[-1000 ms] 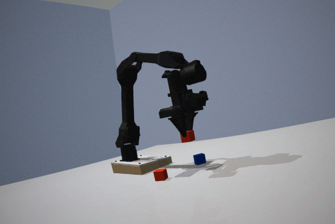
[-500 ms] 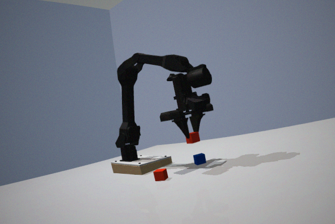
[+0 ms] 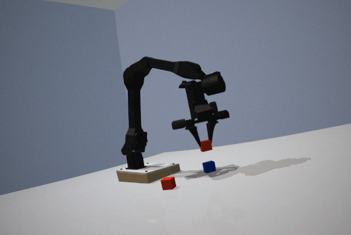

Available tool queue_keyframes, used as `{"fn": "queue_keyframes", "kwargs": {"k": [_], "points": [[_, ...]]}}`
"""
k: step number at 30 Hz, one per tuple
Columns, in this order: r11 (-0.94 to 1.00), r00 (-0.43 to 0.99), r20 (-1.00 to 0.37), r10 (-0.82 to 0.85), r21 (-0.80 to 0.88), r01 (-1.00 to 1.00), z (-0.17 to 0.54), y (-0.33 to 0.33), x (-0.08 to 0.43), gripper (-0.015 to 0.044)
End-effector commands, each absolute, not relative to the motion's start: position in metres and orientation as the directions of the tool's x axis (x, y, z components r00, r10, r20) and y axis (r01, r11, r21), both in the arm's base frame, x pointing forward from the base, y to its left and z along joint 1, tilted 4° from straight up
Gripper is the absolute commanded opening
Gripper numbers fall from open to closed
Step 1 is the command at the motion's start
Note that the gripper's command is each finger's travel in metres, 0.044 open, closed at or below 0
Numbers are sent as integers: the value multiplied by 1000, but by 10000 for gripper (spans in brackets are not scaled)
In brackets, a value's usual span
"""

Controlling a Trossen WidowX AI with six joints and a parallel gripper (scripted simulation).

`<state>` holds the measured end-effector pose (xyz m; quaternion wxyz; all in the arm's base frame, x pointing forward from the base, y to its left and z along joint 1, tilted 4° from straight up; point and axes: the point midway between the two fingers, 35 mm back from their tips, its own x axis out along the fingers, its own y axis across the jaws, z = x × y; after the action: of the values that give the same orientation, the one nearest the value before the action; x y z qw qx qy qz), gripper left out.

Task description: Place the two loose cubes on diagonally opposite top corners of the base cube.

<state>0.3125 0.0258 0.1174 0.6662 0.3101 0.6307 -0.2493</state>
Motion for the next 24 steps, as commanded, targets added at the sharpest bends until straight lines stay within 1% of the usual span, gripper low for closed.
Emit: {"fn": "queue_keyframes", "kwargs": {"k": [1, 13, 24], "points": [[618, 75, -996, 54, 93, 781, 114, 32, 310, 105], [323, 75, -996, 56, 89, 942, 107, 55, 303, 105], [19, 75, -995, 59, 76, 997, 100, 76, 295, 105]]}}
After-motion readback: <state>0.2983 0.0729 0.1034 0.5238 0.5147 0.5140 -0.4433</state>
